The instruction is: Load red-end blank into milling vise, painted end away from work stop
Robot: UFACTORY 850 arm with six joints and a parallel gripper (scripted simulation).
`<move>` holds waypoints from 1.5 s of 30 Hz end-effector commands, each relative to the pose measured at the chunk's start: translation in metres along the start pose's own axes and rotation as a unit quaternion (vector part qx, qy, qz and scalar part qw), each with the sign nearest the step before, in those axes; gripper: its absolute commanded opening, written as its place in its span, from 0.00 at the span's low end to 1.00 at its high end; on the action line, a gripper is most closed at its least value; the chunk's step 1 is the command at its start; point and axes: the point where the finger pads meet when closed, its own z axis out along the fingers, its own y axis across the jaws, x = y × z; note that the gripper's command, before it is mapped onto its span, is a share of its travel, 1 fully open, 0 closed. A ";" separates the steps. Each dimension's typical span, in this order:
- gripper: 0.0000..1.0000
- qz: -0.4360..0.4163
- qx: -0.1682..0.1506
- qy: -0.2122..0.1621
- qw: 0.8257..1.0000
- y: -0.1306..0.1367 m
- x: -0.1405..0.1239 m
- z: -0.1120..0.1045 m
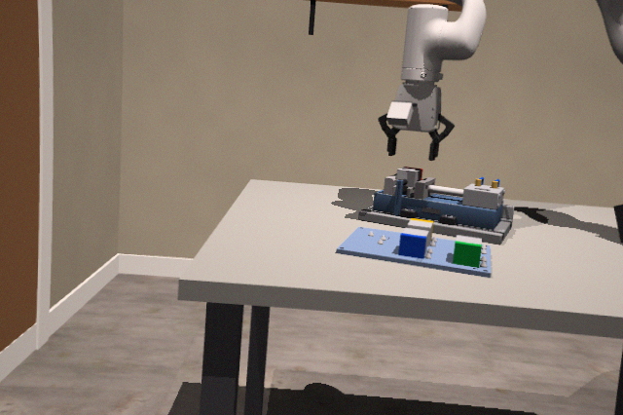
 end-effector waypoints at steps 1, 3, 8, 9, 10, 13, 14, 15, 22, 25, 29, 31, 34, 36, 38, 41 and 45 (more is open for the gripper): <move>1.00 0.000 -0.001 0.001 1.000 0.001 0.000 -0.027; 1.00 0.000 -0.001 0.001 1.000 0.001 0.000 -0.039; 1.00 0.000 -0.001 0.001 1.000 0.001 0.000 -0.051; 1.00 0.000 -0.001 0.001 1.000 0.001 0.000 -0.051; 1.00 0.000 -0.001 0.001 1.000 0.001 0.000 -0.051; 1.00 0.000 -0.001 0.001 1.000 0.001 0.001 -0.053; 1.00 0.000 -0.001 0.001 1.000 0.001 0.001 -0.057; 1.00 0.000 -0.001 0.001 1.000 0.001 0.000 -0.061; 1.00 0.000 -0.001 0.001 1.000 0.001 0.000 -0.090; 1.00 0.000 -0.001 0.001 1.000 0.001 0.000 -0.090; 1.00 0.000 -0.001 0.001 1.000 0.001 0.000 -0.090; 1.00 0.000 -0.001 0.001 1.000 0.001 0.000 -0.087; 1.00 0.000 -0.001 0.001 1.000 0.001 0.000 -0.084; 1.00 0.000 -0.001 0.001 1.000 0.001 0.000 -0.083; 1.00 0.000 -0.001 0.001 1.000 0.001 0.000 -0.081; 1.00 0.000 -0.001 0.001 1.000 0.001 0.000 -0.080; 1.00 0.000 -0.001 0.001 1.000 0.001 0.000 -0.080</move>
